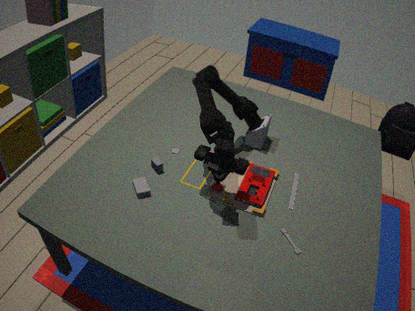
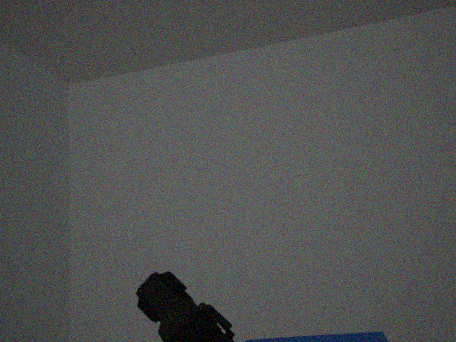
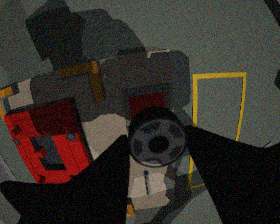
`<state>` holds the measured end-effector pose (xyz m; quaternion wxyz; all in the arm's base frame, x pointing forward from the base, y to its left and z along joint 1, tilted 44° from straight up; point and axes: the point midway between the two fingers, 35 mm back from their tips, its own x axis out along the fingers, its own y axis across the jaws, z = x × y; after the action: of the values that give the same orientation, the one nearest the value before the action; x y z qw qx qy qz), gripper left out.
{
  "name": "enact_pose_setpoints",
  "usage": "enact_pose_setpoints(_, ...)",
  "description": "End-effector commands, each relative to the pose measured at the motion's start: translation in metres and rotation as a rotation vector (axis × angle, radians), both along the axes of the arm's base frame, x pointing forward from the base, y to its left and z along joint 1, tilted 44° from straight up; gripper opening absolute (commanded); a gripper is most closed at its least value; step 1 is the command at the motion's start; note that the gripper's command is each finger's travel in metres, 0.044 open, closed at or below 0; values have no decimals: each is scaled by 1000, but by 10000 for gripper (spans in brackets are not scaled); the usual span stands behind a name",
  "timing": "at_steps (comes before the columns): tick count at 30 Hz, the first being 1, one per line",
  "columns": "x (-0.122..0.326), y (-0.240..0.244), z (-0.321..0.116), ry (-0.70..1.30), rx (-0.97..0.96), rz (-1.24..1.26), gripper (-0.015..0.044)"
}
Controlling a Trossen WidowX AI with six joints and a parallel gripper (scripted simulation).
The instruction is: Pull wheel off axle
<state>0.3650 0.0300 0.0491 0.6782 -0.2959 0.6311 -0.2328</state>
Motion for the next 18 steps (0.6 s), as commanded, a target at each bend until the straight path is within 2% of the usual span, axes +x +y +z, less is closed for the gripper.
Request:
enact_pose_setpoints(1,0,2,2,-1,6,-3,0)
enact_pose_setpoints(18,-1,8,8,-1,5,-3,0)
